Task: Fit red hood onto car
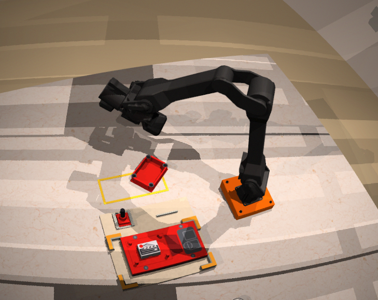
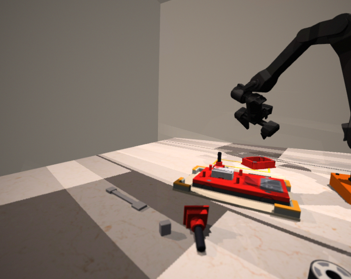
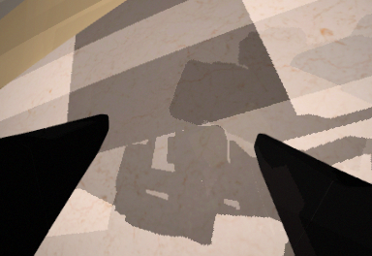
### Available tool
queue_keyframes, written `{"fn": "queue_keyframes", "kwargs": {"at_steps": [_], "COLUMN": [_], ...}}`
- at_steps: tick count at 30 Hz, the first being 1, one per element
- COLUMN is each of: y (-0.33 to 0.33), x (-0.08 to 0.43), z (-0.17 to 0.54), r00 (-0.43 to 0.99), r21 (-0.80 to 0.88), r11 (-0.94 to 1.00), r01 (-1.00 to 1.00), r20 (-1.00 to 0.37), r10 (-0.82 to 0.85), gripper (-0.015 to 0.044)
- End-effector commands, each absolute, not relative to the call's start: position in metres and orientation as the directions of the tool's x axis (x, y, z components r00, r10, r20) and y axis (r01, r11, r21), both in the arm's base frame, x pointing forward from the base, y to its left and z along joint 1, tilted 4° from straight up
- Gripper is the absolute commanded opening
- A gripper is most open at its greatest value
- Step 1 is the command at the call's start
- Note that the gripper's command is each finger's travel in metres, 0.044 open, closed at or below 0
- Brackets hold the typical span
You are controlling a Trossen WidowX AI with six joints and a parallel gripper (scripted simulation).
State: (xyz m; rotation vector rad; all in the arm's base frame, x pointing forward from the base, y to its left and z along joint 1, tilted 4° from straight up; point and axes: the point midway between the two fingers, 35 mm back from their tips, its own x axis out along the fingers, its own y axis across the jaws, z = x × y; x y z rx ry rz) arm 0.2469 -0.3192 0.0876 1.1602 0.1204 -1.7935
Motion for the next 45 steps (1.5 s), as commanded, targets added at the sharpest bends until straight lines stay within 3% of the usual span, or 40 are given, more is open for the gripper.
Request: {"fn": "queue_keyframes", "kwargs": {"at_steps": [1, 8, 17, 45], "y": [-0.291, -0.227, -0.164, -0.161], "x": [0.255, 0.255, 0.247, 0.249], "z": [0.072, 0.057, 0.075, 0.064], "r00": [-0.163, -0.376, -0.620, -0.623], "r21": [0.295, 0.093, -0.051, -0.047], "r11": [-0.601, -0.704, -0.762, -0.765], "r01": [0.743, 0.704, 0.646, 0.642], "r20": [-0.791, -0.792, -0.618, -0.615], "r10": [-0.590, -0.481, -0.483, -0.484], "gripper": [0.0440, 0.0440, 0.0440, 0.0440]}}
